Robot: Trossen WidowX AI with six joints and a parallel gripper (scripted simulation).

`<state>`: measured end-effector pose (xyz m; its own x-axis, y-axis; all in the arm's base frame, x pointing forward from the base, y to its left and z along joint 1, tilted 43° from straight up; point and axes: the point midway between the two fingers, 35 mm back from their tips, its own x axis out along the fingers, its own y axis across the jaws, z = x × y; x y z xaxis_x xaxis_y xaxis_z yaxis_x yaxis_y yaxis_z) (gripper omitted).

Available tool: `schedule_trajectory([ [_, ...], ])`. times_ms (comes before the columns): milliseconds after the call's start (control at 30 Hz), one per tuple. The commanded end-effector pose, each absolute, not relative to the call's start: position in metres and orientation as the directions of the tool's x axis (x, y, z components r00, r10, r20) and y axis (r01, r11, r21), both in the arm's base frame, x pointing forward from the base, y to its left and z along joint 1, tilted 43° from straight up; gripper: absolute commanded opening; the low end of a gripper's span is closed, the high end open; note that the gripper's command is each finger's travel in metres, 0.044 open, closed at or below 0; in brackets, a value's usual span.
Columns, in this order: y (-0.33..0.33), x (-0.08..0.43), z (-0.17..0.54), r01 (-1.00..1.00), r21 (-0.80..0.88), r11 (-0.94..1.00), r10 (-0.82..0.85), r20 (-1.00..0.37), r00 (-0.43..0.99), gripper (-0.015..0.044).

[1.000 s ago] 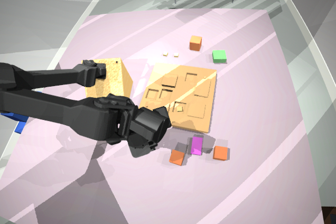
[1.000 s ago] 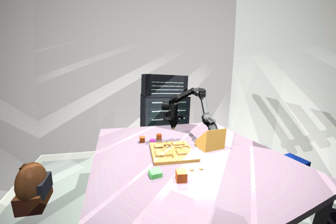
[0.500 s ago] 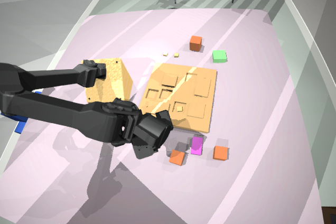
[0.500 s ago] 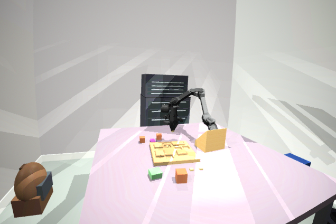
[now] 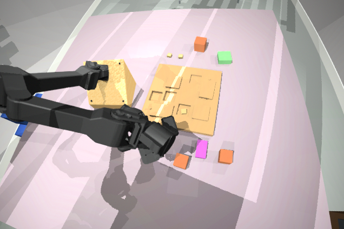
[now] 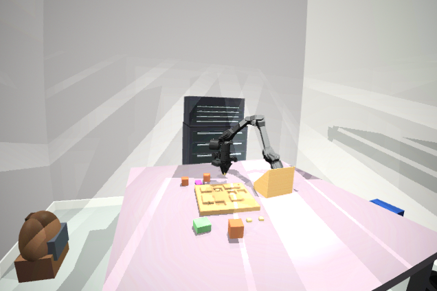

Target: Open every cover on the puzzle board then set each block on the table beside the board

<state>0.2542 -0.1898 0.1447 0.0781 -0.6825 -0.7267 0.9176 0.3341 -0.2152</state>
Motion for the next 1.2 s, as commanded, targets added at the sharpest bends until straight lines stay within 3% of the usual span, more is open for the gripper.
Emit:
schedule_trajectory([
  [0,-0.193,0.253,0.137,0.914,-0.222,0.340,-0.677,-0.733,0.074,0.0080],
  [1100,-0.226,0.250,0.104,0.913,-0.226,0.339,-0.684,-0.726,0.075,0.0080],
  [1167,-0.227,0.251,0.107,0.917,-0.222,0.333,-0.689,-0.721,0.075,0.0133],
])
